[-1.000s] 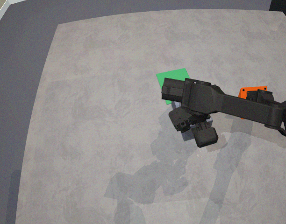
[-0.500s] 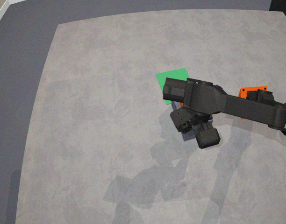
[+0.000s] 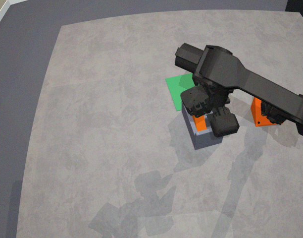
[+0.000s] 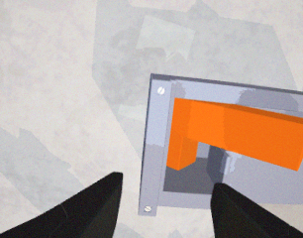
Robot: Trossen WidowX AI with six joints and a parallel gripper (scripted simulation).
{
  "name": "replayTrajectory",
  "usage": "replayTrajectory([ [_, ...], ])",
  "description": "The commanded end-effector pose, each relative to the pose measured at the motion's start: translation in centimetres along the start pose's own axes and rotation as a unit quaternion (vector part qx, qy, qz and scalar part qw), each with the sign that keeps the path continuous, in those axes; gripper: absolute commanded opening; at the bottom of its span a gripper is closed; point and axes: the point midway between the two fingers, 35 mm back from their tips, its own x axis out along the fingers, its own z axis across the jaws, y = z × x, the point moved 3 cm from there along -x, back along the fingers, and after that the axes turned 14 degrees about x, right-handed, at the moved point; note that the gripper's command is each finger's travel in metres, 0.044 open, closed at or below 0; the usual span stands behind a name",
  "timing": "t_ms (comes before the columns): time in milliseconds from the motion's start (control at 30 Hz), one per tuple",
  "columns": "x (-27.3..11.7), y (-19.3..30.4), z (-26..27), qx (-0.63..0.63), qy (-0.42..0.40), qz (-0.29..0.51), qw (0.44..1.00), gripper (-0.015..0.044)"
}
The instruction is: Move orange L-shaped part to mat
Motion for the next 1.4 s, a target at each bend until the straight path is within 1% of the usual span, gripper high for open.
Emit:
replayTrajectory([
  [0, 0.0, 0.0, 0.0, 0.000, 0.000, 0.000, 1.000, 0.0180],
  [767, 0.0, 0.0, 0.0, 0.000, 0.000, 0.000, 1.000, 0.0180],
  [833, 0.0, -0.1, -0.2, 0.027, 0.000, 0.001, 1.000, 0.0232],
  [900, -0.1, -0.4, -0.7, 0.088, 0.000, 0.003, 0.996, 0.0280],
  [933, -0.1, -0.6, -1.1, 0.129, 0.001, 0.004, 0.992, 0.0280],
  [1000, -0.2, -1.1, -1.9, 0.225, 0.002, 0.007, 0.974, 0.0280],
  [1100, -0.2, -1.8, -3.4, 0.375, 0.004, 0.011, 0.927, 0.0280],
  [1200, -0.2, -2.4, -4.9, 0.516, 0.008, 0.015, 0.856, 0.0280],
  [1300, -0.2, -2.9, -6.4, 0.645, 0.012, 0.019, 0.764, 0.0280],
  [1367, -0.2, -3.1, -7.1, 0.695, 0.014, 0.020, 0.719, 0.0280],
])
